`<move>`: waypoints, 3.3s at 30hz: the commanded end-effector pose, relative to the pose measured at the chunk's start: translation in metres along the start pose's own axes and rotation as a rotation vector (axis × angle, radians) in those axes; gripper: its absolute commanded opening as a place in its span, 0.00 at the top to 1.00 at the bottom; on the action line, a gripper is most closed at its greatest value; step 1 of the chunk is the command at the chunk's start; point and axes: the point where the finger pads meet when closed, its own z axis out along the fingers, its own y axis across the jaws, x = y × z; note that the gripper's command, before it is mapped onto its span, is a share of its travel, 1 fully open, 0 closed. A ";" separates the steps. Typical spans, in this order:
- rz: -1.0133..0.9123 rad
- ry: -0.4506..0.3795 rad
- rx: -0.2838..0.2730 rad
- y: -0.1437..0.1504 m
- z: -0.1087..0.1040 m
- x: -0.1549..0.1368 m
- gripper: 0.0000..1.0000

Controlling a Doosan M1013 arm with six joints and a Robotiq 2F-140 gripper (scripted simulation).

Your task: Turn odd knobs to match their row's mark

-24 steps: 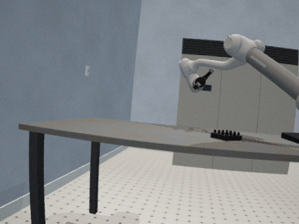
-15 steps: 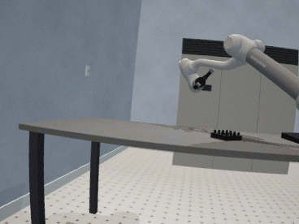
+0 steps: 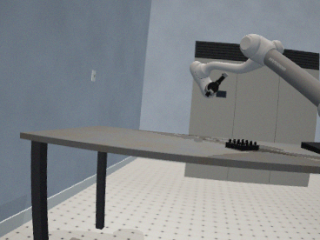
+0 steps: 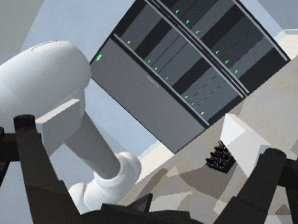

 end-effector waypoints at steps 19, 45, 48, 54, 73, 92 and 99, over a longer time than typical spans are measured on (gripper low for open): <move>0.394 -0.208 -0.328 0.113 0.184 -0.003 0.00; 0.574 -0.604 -0.979 0.187 0.350 -0.139 0.00; 0.552 -0.643 -1.053 0.188 0.359 -0.153 0.00; 0.464 -0.724 -1.221 0.189 0.376 -0.182 0.00; 0.225 -0.810 -1.437 0.183 0.402 -0.209 0.00; 0.225 -0.810 -1.437 0.183 0.402 -0.209 0.00; 0.225 -0.810 -1.437 0.183 0.402 -0.209 0.00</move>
